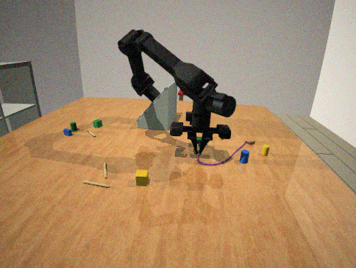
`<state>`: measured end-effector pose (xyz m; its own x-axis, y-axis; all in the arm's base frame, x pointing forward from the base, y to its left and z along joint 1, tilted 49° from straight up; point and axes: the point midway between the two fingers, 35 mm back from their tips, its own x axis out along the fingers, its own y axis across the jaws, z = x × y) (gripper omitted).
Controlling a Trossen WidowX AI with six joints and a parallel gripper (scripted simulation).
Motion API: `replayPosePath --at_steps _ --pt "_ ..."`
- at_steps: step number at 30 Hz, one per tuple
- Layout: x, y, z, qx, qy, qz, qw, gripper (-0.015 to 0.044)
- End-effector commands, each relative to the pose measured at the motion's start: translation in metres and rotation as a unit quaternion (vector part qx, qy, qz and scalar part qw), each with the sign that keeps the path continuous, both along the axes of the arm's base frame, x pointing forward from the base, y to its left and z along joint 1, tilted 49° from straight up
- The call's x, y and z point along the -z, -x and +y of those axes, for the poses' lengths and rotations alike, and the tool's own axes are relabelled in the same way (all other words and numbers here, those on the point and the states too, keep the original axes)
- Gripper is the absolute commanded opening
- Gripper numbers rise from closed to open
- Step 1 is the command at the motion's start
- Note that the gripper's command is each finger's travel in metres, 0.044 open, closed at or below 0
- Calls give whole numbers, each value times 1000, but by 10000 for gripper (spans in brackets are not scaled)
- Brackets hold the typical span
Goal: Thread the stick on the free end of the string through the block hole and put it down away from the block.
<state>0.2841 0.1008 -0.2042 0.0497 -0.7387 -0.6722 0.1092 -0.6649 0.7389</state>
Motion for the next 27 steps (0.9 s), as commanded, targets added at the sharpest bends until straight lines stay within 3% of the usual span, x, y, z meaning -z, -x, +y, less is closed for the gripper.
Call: replayPosePath --at_steps 1,27 --pt "-1 6 1 -1 -2 -1 1000 0" --pt "-1 20 1 -1 -2 -1 1000 0"
